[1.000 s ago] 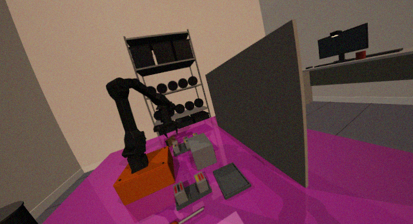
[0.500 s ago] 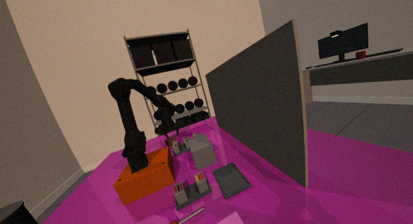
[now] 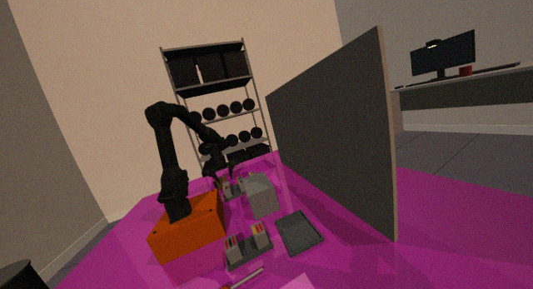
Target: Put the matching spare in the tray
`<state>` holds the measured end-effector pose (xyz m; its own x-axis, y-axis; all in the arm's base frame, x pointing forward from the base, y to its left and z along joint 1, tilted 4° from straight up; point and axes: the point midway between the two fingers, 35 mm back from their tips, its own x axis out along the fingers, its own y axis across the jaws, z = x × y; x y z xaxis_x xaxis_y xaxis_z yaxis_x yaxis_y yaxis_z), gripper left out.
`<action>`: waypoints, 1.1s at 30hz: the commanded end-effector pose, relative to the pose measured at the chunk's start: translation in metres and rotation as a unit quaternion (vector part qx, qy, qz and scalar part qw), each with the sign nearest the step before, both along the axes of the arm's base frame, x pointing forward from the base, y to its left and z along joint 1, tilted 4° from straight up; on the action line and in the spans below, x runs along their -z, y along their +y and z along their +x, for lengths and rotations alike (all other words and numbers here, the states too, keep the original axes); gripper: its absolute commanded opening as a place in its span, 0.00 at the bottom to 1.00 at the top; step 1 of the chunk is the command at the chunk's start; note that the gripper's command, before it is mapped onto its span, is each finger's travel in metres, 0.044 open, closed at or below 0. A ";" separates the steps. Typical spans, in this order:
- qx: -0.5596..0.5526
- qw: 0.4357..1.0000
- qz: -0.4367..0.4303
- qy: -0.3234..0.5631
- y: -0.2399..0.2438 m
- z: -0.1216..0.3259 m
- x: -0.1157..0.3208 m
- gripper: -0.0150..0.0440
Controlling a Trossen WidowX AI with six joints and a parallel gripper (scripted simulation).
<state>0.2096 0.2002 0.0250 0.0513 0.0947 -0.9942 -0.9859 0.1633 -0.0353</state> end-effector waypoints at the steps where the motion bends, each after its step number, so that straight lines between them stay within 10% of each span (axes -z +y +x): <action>1: 0.002 1.000 -0.004 0.002 -0.001 -0.001 0.008 0.76; 30: 0.002 1.000 -0.004 0.003 0.001 -0.001 0.043 0.76; 33: 0.000 1.000 -0.002 0.003 0.001 -0.001 0.042 0.63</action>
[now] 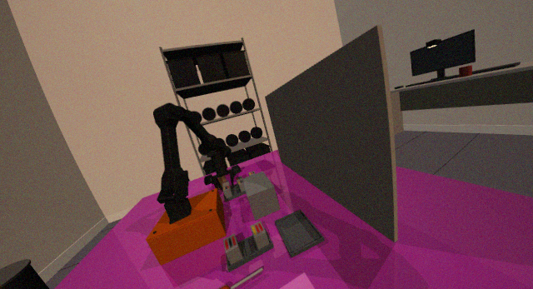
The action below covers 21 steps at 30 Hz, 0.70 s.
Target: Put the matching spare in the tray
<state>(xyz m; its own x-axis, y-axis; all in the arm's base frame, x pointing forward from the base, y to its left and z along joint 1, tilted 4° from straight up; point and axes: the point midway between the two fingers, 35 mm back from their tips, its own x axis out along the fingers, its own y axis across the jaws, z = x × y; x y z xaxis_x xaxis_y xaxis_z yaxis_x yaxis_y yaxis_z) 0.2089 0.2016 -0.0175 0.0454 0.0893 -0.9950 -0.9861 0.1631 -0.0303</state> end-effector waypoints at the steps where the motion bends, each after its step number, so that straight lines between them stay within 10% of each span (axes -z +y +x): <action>1: 0.000 1.000 0.000 0.000 0.000 0.000 0.000 0.58; 14: 0.000 1.000 0.000 0.000 0.000 0.000 0.000 0.25; 21: 0.000 1.000 0.000 0.000 0.000 0.000 0.000 0.25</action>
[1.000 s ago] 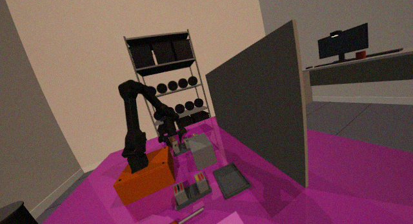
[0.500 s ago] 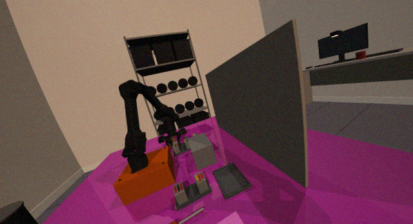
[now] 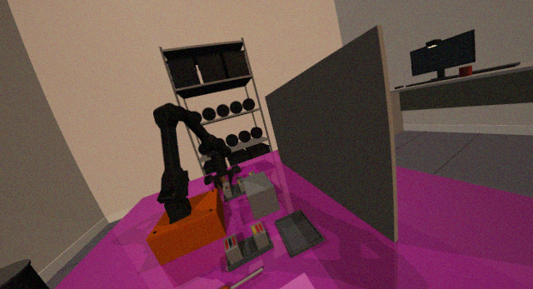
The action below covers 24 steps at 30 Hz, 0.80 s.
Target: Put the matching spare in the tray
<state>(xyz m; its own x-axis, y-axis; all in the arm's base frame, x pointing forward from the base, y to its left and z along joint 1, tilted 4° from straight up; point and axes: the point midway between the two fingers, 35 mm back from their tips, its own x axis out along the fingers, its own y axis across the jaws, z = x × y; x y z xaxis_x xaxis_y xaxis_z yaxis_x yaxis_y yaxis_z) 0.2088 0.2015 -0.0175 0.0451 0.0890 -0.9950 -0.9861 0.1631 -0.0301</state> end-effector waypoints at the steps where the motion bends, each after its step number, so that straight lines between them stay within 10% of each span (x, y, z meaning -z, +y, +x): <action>1: 0.000 1.000 0.000 0.000 0.000 0.000 -0.001 0.25; 24: 0.003 1.000 -0.004 0.004 -0.008 -0.004 -0.080 0.25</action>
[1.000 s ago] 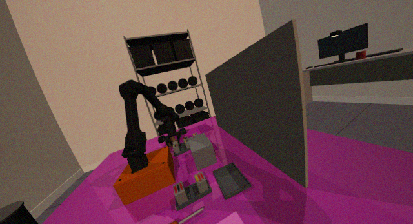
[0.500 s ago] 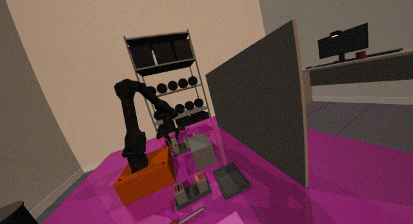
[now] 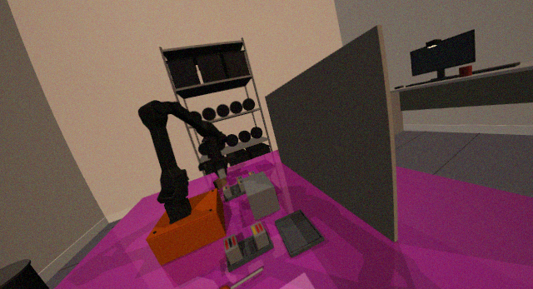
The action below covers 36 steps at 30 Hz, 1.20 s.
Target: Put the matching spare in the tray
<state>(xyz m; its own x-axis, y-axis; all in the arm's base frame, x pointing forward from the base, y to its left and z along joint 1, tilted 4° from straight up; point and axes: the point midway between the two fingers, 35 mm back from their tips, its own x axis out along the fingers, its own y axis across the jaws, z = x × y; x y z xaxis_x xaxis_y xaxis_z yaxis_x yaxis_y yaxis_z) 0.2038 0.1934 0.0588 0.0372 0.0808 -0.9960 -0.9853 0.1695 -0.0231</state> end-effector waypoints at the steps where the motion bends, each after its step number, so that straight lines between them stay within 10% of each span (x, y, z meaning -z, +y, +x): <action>1: 0.000 1.000 0.001 -0.001 0.000 0.001 -0.008 0.25; 36: -0.001 1.000 -0.006 -0.007 -0.077 0.070 -0.076 0.25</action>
<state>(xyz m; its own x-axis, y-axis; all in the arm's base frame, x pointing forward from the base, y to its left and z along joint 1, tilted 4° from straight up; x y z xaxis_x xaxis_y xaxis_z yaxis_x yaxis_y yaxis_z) 0.2639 0.1257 0.1328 0.0461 0.0656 -0.9968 -0.9853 0.1676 -0.0346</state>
